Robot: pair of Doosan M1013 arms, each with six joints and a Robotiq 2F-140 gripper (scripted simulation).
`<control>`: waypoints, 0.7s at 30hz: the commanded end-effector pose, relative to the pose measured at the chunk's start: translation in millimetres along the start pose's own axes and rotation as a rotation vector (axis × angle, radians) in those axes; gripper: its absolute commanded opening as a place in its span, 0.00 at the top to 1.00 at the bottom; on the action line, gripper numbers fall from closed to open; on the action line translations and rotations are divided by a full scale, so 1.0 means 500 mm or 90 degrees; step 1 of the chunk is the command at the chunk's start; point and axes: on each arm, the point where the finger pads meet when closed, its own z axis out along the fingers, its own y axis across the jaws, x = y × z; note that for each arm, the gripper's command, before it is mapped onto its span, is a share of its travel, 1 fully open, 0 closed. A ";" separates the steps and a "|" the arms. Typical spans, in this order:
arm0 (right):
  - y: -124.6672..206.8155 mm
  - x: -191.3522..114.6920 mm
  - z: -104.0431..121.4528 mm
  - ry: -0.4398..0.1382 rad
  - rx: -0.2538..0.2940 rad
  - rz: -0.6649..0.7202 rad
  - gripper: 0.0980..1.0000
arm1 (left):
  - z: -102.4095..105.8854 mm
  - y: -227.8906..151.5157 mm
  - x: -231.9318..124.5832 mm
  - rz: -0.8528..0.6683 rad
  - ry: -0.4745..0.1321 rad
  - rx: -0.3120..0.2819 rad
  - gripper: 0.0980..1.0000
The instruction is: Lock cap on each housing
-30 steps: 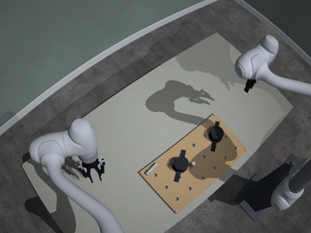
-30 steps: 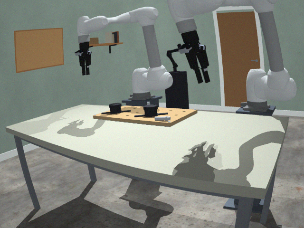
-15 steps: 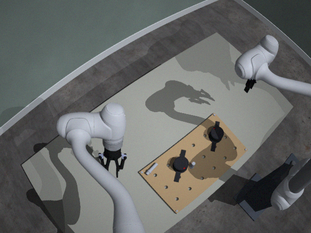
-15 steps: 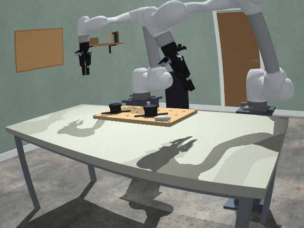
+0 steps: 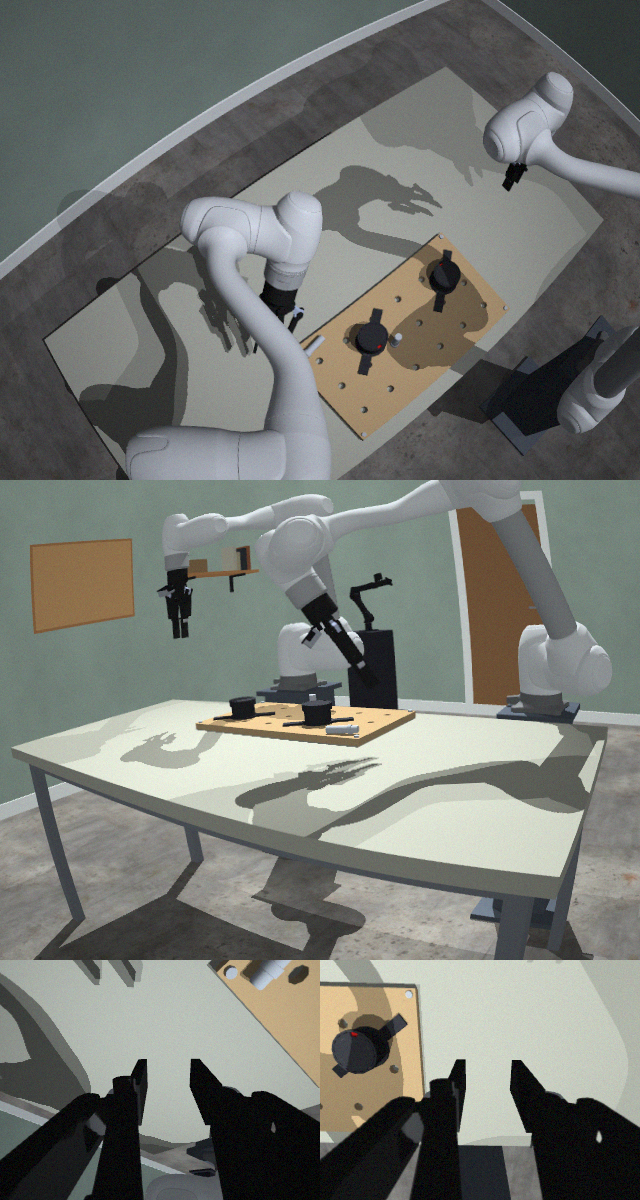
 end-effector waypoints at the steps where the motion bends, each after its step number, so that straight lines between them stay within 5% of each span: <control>1: 0.000 0.000 -0.002 0.001 0.000 0.000 0.75 | -0.003 0.020 0.020 0.022 -0.012 0.010 0.73; 21: 0.000 0.000 -0.002 0.001 0.000 0.000 0.75 | -0.003 0.217 0.194 0.222 -0.120 0.097 0.73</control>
